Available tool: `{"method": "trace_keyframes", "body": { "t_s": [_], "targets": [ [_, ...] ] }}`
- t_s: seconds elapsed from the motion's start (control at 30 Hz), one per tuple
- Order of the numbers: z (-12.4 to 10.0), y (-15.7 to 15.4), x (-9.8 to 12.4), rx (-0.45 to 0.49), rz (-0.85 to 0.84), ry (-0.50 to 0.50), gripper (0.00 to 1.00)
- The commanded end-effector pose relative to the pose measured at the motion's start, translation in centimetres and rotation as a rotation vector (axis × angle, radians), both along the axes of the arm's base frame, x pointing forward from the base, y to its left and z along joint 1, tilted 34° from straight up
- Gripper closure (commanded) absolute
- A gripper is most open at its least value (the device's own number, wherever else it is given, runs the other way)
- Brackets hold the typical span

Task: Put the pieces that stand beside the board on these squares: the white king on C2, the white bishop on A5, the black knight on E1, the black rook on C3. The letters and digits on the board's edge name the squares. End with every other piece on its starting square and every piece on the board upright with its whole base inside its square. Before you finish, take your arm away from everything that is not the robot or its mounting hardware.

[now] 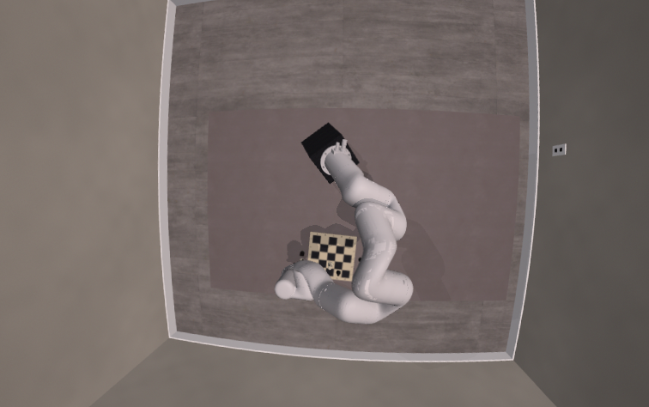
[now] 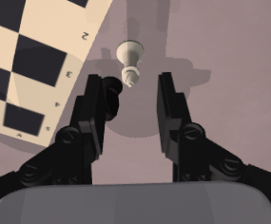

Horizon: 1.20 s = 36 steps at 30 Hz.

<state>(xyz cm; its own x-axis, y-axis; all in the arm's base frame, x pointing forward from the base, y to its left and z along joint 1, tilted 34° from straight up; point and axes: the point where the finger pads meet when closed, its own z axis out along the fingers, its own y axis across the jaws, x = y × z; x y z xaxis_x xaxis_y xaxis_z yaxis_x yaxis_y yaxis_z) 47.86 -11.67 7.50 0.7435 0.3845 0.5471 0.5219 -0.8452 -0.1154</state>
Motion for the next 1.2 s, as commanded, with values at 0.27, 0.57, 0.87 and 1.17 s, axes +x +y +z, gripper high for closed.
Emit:
{"method": "trace_keyframes", "body": {
  "t_s": [0.27, 0.57, 0.87, 1.17],
  "targets": [
    [-1.0, 0.4, 0.7, -0.001, -0.001, -0.003, 0.63],
    [-2.3, 1.0, 1.3, -0.001, -0.001, -0.003, 0.63],
    [-3.0, 1.3, 1.6, -0.001, -0.001, -0.003, 0.63],
    [-3.0, 1.3, 1.6, -0.001, -0.001, -0.003, 0.63]
  ]
}}
